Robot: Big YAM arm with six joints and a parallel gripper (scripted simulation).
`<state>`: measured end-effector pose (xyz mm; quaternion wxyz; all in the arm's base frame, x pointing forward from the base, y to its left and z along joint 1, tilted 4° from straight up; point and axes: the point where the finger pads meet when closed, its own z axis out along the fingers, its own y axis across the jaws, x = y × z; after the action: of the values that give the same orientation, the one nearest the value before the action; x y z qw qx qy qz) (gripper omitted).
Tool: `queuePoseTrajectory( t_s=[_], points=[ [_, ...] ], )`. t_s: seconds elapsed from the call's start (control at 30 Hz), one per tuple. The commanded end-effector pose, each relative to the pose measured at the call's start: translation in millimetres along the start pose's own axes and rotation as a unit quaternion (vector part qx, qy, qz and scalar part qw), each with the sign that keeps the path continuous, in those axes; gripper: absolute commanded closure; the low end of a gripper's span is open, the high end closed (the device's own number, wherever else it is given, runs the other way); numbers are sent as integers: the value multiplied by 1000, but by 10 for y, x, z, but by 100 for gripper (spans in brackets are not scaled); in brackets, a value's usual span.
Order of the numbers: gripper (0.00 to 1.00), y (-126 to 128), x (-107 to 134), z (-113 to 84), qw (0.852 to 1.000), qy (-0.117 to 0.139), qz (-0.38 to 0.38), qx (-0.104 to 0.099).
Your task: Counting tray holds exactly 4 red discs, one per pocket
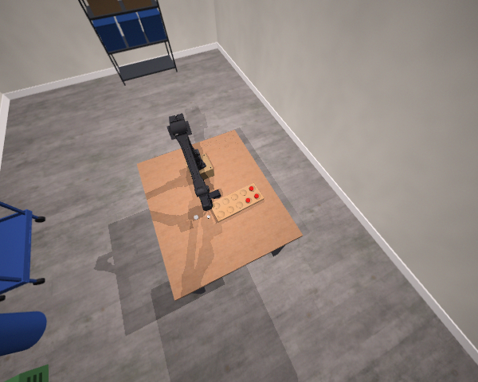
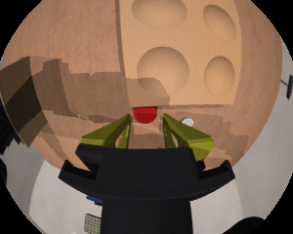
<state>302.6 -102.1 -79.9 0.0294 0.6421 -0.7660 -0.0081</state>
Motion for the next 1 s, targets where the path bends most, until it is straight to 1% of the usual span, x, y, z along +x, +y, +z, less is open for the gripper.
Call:
queuePoseTrajectory(
  t_s=[0.0, 0.37, 0.43, 0.97],
  points=[
    [56, -17, 37, 67, 1000, 1, -2, 1],
    [56, 12, 33, 143, 1000, 1, -2, -1],
    [56, -17, 37, 140, 1000, 1, -2, 2],
    [56, 14, 32, 166, 1000, 1, -2, -1]
  ],
)
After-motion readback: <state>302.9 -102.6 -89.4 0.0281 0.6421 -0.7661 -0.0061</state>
